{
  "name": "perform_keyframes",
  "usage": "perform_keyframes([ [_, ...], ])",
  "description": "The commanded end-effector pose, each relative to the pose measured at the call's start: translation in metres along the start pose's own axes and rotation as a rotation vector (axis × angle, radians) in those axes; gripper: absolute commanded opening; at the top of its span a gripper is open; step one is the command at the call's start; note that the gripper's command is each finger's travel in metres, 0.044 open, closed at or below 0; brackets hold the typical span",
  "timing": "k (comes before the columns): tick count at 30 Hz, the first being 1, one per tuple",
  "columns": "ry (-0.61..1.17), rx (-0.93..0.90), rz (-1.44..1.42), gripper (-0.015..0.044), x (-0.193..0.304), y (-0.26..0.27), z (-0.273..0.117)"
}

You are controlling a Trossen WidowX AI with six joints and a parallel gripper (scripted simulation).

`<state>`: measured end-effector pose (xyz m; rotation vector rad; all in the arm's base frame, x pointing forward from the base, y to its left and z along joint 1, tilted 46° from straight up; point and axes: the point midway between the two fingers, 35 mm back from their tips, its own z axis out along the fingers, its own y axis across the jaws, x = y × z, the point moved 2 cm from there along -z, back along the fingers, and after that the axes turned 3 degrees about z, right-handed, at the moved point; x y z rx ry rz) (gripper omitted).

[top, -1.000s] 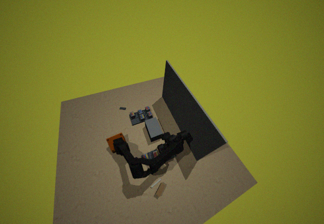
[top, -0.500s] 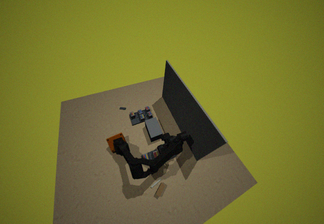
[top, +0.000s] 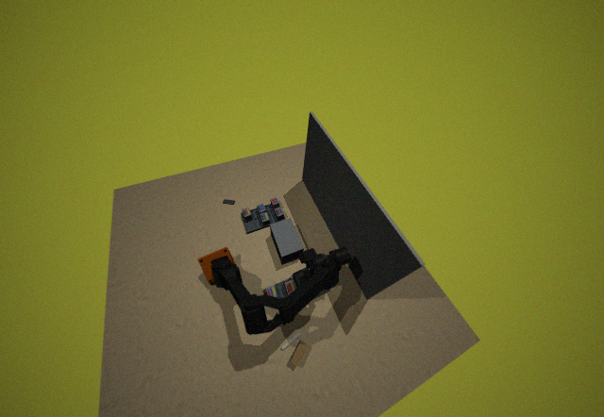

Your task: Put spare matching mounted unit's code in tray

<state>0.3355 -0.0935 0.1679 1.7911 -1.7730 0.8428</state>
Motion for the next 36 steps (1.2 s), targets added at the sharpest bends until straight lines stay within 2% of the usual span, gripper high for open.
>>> perform_keyframes([
  [1, -0.002, 0.001, -0.005, 0.0, -0.001, 0.001, 0.003],
  [31, 0.005, 0.001, -0.005, 0.0, 0.001, 0.005, 0.026],
  [36, 0.008, 0.0, 0.0, 0.0131, 0.002, 0.004, 0.024],
])
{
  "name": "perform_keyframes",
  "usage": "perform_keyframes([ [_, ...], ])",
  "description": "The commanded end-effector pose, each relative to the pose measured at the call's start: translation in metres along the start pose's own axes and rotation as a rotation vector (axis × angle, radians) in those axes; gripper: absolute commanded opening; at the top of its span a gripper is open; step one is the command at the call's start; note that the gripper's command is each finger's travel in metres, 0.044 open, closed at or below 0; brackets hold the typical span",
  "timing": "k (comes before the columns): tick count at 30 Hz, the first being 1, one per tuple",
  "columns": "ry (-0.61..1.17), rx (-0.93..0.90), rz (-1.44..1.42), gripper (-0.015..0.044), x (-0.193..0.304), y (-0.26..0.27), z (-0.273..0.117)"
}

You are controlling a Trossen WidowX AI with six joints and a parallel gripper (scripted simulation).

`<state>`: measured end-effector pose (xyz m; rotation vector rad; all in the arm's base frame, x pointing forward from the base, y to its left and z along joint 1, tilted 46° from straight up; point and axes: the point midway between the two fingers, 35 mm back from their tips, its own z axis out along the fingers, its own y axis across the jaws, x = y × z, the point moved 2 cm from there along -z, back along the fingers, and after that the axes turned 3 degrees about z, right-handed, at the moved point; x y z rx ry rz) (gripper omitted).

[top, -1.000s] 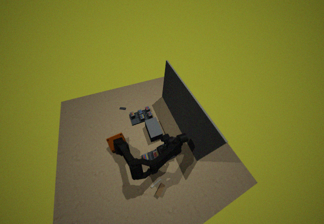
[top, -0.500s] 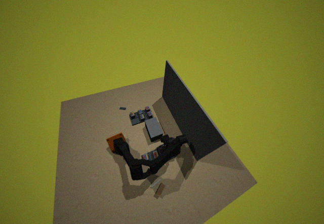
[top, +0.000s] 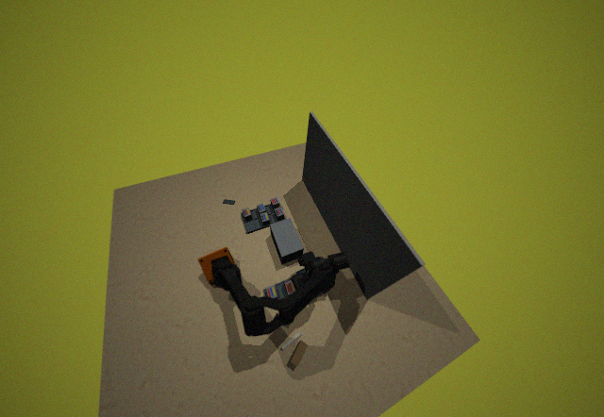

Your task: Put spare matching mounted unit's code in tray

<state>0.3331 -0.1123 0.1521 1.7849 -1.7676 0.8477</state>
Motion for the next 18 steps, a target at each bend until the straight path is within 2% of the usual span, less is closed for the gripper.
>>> perform_keyframes([
  [1, 0.0, 0.001, 0.0, 0.0157, 0.0, 0.0, -0.001],
  [12, 0.0, 0.001, 0.0, 0.044, 0.0, 0.0, -0.001],
  [14, -0.003, 0.001, 0.0, 0.044, -0.001, -0.002, -0.01],
  [18, -0.012, 0.0, -0.003, 0.044, -0.003, -0.004, -0.069],
])
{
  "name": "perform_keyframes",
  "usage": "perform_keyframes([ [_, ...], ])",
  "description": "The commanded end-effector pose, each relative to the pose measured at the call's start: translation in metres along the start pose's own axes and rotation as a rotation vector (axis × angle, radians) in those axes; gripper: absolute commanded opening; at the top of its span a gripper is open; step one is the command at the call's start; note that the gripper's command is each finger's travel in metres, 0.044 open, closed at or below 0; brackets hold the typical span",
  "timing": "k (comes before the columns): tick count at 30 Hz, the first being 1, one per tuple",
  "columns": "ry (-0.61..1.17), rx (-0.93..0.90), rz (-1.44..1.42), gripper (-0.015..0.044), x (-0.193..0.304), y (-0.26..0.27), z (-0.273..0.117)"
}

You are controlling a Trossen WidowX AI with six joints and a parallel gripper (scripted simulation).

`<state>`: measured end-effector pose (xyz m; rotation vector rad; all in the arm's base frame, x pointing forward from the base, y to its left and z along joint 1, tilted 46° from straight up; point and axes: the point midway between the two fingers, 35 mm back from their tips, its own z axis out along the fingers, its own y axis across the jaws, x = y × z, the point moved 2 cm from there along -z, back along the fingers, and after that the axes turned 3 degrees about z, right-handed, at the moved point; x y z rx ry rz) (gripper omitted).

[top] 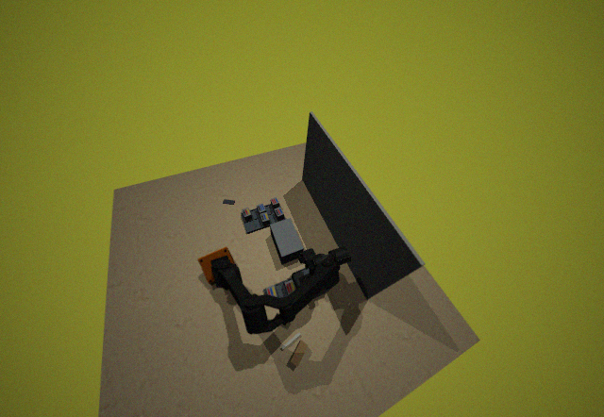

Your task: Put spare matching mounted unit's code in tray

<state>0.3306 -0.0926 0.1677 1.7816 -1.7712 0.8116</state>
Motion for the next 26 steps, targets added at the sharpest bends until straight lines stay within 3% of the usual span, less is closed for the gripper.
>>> perform_keyframes([
  [1, 0.0, 0.025, 0.001, 0.044, -0.001, -0.002, -0.059],
  [4, 0.004, 0.025, 0.0, 0.044, 0.0, 0.002, -0.081],
  [26, -0.001, 0.027, -0.005, 0.044, -0.002, 0.002, -0.077],
])
